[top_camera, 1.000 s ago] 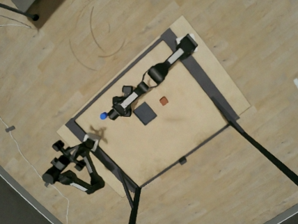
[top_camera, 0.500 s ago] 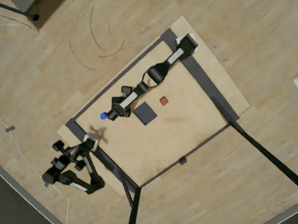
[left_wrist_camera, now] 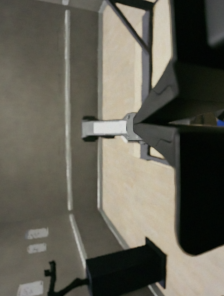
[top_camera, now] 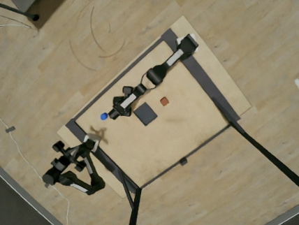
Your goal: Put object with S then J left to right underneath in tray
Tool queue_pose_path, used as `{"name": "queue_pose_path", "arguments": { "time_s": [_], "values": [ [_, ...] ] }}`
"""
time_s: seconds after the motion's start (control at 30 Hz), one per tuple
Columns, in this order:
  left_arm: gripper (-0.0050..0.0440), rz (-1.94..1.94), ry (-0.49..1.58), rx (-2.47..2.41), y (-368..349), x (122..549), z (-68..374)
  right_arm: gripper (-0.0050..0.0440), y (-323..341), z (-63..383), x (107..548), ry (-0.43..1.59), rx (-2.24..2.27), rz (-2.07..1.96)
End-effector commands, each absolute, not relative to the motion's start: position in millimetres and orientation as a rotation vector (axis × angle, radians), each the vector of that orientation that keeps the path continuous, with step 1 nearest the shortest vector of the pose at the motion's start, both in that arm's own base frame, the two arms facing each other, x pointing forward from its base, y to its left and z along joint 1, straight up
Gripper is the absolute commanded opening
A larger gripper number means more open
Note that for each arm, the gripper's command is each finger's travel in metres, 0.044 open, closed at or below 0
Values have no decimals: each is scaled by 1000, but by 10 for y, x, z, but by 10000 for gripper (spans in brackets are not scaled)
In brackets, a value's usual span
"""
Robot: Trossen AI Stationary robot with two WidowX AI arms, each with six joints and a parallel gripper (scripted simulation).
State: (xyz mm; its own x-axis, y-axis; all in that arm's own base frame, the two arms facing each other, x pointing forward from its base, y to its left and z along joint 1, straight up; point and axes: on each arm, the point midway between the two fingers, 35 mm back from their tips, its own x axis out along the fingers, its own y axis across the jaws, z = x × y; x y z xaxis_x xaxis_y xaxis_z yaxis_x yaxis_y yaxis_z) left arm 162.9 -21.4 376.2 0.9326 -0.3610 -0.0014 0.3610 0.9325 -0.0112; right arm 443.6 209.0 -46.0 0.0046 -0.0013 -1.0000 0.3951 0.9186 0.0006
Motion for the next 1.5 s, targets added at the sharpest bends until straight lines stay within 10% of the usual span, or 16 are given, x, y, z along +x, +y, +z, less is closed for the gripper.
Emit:
{"name": "queue_pose_path", "arguments": {
  "time_s": [0.0,0.63,0.8,1.47],
  "values": [
    [-50,-370,-2,5,-224,1621,3815,400,2120,-466,4504,1528,336,-307],
    [-50,-370,-2,5,-224,1621,3815,400,2106,-612,4473,1534,330,-311],
    [-50,-370,-2,5,-224,1621,3815,280,2108,-607,4478,1532,330,-310],
    [-50,-370,-2,5,-224,1621,3815,171,2109,-603,4478,1532,331,-310]
  ]
}}
